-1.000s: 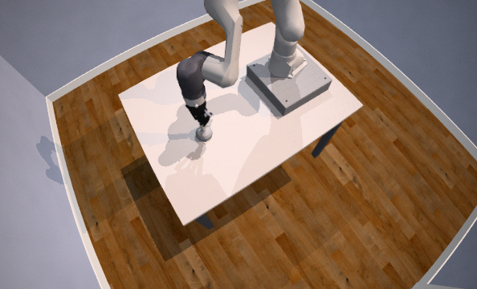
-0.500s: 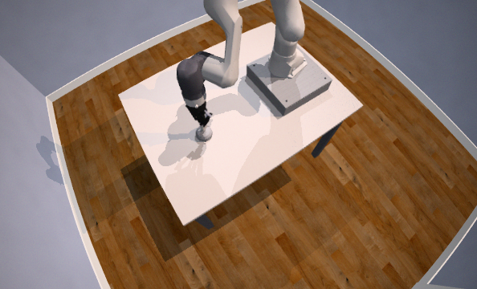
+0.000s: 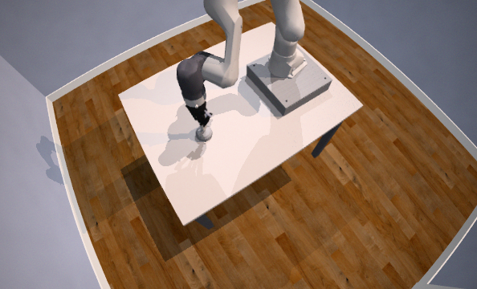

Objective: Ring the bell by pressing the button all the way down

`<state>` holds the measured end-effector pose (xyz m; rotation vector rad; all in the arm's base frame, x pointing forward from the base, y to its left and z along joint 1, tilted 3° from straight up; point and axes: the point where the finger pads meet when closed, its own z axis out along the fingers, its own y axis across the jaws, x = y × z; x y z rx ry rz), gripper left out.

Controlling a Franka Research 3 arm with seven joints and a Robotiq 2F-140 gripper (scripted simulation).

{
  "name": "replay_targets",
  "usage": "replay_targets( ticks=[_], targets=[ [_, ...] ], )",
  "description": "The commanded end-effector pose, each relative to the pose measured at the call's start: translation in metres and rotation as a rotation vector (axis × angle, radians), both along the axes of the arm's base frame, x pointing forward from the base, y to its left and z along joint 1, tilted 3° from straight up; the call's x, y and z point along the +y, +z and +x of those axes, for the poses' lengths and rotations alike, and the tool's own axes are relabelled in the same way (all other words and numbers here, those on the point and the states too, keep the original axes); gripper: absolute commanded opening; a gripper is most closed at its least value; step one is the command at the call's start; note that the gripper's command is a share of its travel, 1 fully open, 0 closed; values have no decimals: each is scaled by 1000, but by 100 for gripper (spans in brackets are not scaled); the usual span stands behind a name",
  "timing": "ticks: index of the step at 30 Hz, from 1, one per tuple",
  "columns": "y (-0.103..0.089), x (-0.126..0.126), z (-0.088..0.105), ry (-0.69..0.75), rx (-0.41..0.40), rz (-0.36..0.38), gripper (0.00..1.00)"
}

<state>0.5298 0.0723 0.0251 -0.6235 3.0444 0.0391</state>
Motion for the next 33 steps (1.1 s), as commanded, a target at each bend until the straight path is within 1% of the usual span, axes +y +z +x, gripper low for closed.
replay_targets(
  ticks=[1,26,33],
  targets=[
    [0,0,1,-4,-3,2,0],
    [0,0,1,-4,-3,2,0],
    [3,0,1,-4,-3,2,0]
  ],
)
